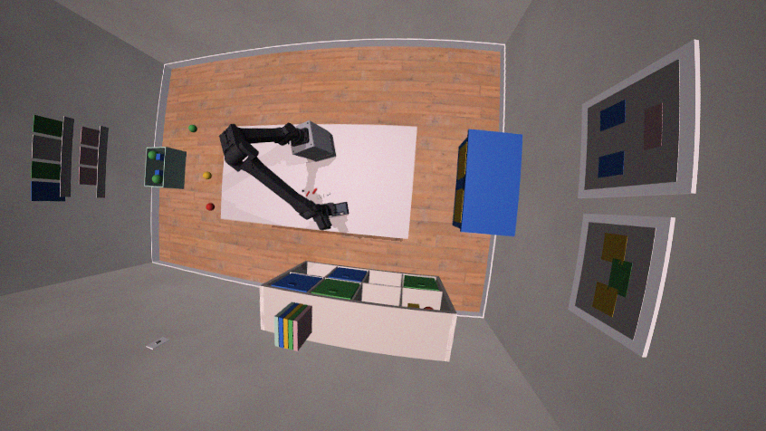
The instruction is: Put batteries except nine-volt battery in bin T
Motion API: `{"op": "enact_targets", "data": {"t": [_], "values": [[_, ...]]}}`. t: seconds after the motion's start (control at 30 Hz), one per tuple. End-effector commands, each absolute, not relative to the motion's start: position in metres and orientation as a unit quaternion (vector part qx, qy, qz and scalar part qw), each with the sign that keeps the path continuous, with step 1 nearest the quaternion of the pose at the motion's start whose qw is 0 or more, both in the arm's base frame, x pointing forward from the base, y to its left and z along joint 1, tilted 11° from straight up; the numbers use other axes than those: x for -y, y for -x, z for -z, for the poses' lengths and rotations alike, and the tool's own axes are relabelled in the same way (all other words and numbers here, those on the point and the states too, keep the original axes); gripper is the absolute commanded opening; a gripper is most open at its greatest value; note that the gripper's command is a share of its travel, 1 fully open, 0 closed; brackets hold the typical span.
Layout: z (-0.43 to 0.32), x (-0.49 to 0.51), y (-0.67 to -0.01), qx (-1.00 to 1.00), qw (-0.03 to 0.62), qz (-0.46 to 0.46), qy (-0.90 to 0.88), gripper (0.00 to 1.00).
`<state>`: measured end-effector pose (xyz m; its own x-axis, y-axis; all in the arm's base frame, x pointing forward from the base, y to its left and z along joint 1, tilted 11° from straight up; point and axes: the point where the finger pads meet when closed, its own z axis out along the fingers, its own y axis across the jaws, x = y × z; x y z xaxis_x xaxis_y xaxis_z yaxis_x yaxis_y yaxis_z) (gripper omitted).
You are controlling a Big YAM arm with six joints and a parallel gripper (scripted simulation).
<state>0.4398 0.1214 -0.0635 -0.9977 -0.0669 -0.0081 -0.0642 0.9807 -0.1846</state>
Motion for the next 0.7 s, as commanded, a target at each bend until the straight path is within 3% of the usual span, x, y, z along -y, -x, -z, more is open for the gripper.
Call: {"op": "enact_targets", "data": {"t": [0.0, 0.67], "values": [[0.054, -0.108, -0.443, -0.996, 0.034, 0.083, -0.028, 0.28], [0.126, 0.009, -0.352, -0.946, 0.036, 0.085, -0.311, 0.28]]}}
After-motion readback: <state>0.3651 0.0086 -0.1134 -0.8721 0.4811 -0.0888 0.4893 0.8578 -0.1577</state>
